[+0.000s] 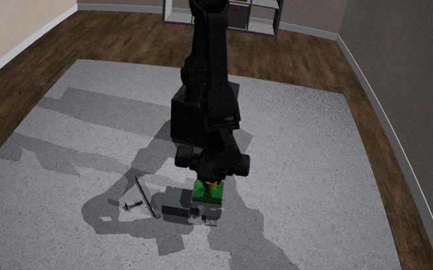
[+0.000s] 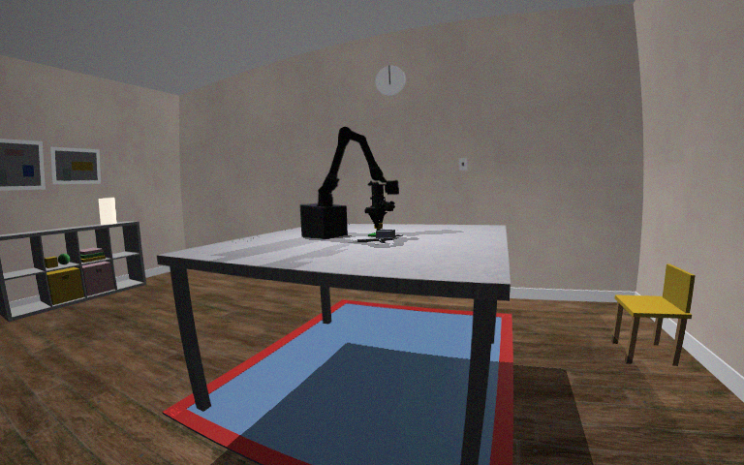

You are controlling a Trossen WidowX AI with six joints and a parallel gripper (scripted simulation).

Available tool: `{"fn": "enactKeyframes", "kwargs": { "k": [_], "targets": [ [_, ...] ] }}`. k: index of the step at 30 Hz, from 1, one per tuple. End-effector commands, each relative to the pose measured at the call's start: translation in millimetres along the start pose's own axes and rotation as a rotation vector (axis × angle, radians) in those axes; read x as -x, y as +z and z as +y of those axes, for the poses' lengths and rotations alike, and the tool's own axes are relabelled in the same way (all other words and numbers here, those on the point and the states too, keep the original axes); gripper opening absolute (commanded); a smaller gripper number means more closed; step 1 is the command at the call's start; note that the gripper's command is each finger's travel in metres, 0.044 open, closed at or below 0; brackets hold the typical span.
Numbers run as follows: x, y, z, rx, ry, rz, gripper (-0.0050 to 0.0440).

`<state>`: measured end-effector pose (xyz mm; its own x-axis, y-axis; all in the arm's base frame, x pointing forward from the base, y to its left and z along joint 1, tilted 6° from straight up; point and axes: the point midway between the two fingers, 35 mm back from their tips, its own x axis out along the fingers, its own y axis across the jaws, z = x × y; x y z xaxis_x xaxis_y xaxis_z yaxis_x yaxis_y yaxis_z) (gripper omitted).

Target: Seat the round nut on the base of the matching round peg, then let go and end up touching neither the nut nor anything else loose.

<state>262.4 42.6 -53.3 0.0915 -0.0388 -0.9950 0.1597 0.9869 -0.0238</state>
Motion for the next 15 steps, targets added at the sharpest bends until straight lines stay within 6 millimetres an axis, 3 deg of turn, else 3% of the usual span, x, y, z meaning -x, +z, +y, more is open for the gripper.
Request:
{"fn": "enactKeyframes", "kwargs": {
  "k": [1, 15],
  "targets": [
    [-6.3, 1.2, 0.2, 0.005, -0.001, -0.002, 0.0000],
    [-14.2, 1.1, 0.3, 0.005, -0.001, -0.002, 0.0000]
  ]
}}
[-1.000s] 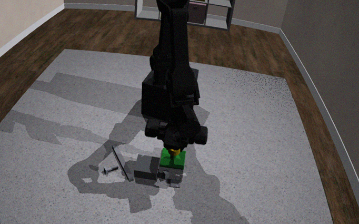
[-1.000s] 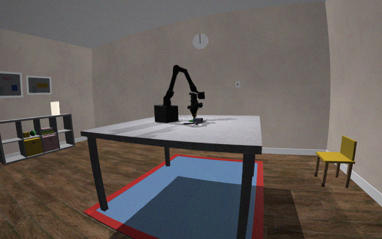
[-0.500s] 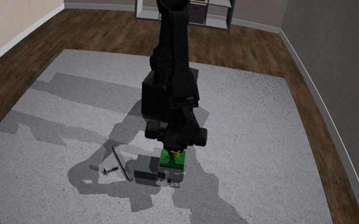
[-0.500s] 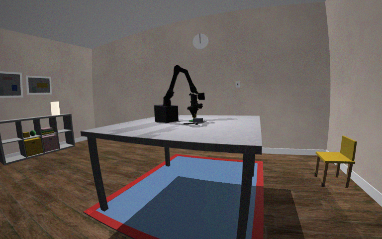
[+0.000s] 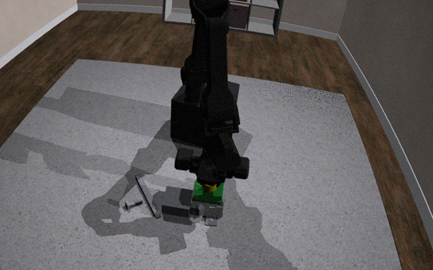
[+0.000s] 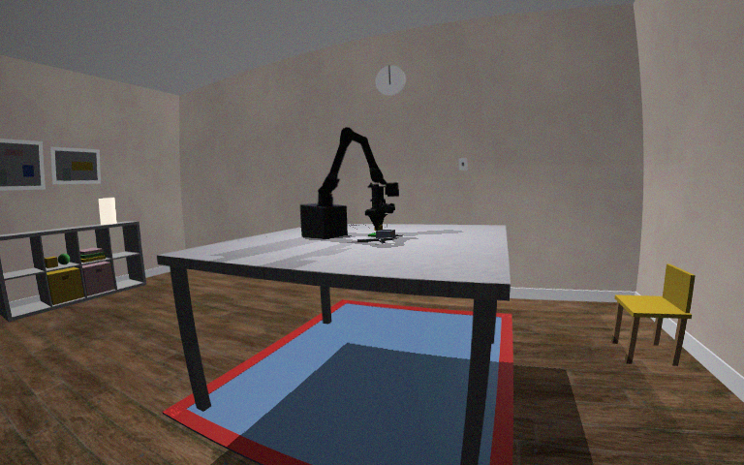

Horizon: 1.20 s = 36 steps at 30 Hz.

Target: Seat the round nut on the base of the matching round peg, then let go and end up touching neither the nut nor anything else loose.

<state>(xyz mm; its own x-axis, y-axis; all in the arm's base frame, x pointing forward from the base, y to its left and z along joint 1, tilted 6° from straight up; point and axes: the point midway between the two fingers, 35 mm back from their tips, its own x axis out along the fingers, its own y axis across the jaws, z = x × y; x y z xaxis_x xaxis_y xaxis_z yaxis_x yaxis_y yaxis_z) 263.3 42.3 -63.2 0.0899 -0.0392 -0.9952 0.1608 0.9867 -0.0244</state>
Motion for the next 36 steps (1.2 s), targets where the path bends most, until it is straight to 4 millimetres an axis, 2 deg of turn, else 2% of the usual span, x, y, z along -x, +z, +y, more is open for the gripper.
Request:
{"fn": "enactKeyframes", "kwargs": {
  "k": [1, 19, 35, 36],
  "targets": [
    [-4.9, 1.1, 0.2, 0.006, 0.000, -0.003, 0.0000],
    [-15.0, 0.4, 0.5, 0.006, 0.000, -0.003, 0.0000],
    [-13.9, 0.3, 0.5, -0.001, 0.002, -0.003, 0.0000],
    [-13.9, 0.3, 0.5, -0.001, 0.002, -0.003, 0.0024]
  ]
}}
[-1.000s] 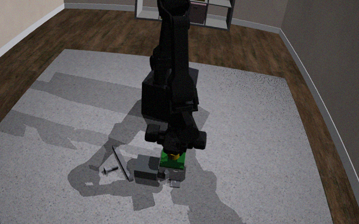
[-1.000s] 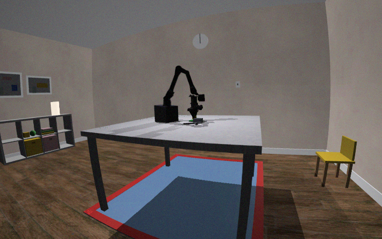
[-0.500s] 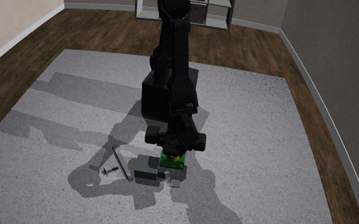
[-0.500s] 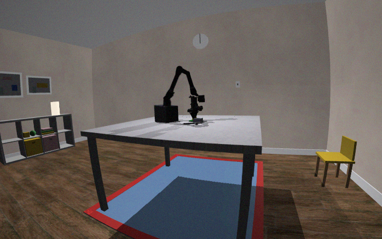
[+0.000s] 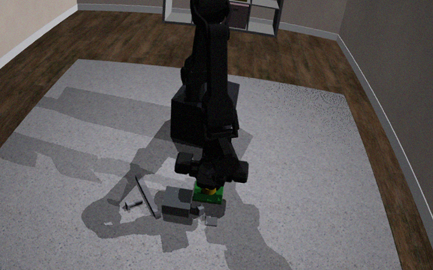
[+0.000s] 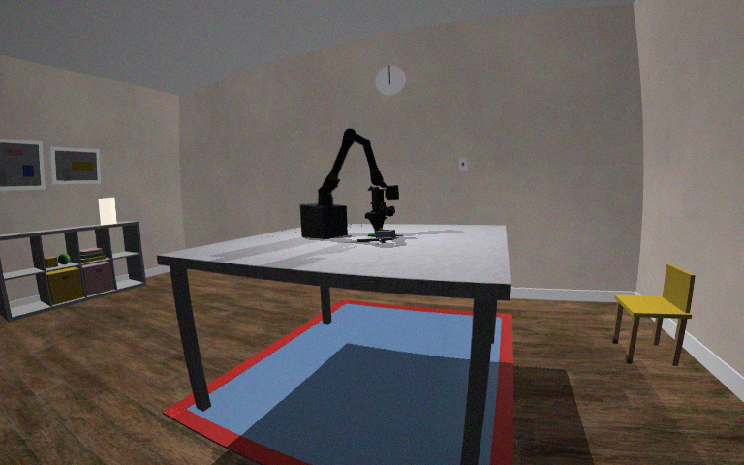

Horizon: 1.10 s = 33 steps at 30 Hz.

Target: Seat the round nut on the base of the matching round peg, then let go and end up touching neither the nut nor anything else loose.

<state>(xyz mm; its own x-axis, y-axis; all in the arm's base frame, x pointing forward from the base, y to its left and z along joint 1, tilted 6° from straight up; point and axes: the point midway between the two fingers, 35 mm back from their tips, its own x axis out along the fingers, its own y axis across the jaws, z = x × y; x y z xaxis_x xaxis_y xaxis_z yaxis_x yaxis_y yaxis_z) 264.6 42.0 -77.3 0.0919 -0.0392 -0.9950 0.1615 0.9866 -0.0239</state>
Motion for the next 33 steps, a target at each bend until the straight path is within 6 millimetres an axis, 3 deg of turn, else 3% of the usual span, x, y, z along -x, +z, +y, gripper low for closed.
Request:
{"fn": "enactKeyframes", "kwargs": {
  "k": [1, 7, 9, 12, 30, 33],
  "targets": [
    [0.2, 0.3, 0.3, 0.000, 0.001, -0.001, 0.0048],
    [0.2, 0.3, 0.3, 0.000, 0.001, -0.001, 0.0192],
    [0.2, 0.3, 0.3, 0.000, 0.001, -0.001, 0.0192],
    [0.2, 0.3, 0.3, 0.000, 0.001, -0.001, 0.0260],
    [0.2, 0.3, 0.3, 0.000, 0.001, -0.001, 0.0260],
    [18.2, 1.9, 0.9, 0.010, -0.006, 0.005, 0.0260]
  ]
}}
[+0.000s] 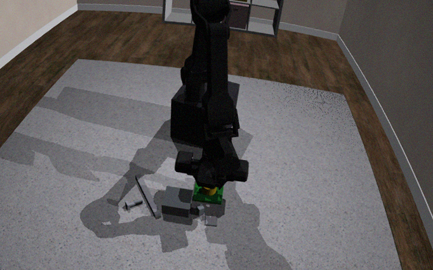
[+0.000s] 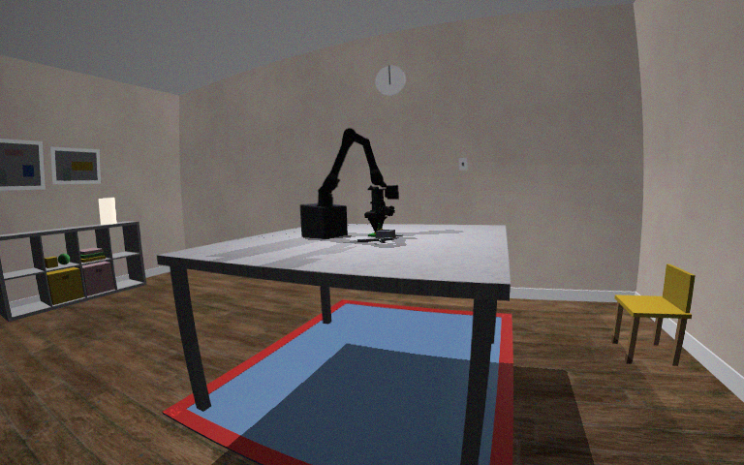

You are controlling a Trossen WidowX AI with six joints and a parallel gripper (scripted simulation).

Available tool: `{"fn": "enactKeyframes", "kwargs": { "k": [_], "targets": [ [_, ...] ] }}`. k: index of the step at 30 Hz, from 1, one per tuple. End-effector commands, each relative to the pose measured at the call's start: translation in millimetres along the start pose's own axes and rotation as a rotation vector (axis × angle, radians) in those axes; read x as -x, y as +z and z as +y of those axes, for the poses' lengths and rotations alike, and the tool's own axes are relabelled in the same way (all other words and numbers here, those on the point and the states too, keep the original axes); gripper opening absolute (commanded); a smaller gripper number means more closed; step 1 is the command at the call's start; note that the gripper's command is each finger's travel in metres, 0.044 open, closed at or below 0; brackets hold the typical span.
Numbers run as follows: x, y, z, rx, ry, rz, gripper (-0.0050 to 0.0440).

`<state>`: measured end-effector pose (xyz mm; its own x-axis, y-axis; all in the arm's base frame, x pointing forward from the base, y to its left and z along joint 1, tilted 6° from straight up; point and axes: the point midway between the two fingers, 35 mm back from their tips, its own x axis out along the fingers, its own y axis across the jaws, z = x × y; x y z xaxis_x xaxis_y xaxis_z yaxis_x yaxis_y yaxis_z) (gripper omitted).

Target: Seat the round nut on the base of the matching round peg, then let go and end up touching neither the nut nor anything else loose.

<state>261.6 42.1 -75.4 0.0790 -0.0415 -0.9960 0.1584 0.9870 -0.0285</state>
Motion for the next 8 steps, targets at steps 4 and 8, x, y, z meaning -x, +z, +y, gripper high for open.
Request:
{"fn": "enactKeyframes", "kwargs": {
  "k": [4, 8],
  "targets": [
    [62.0, 10.1, 3.5, 0.016, 0.000, -0.026, 0.0260],
    [98.1, 13.9, 5.6, 0.005, 0.015, -0.049, 0.0260]
  ]
}}
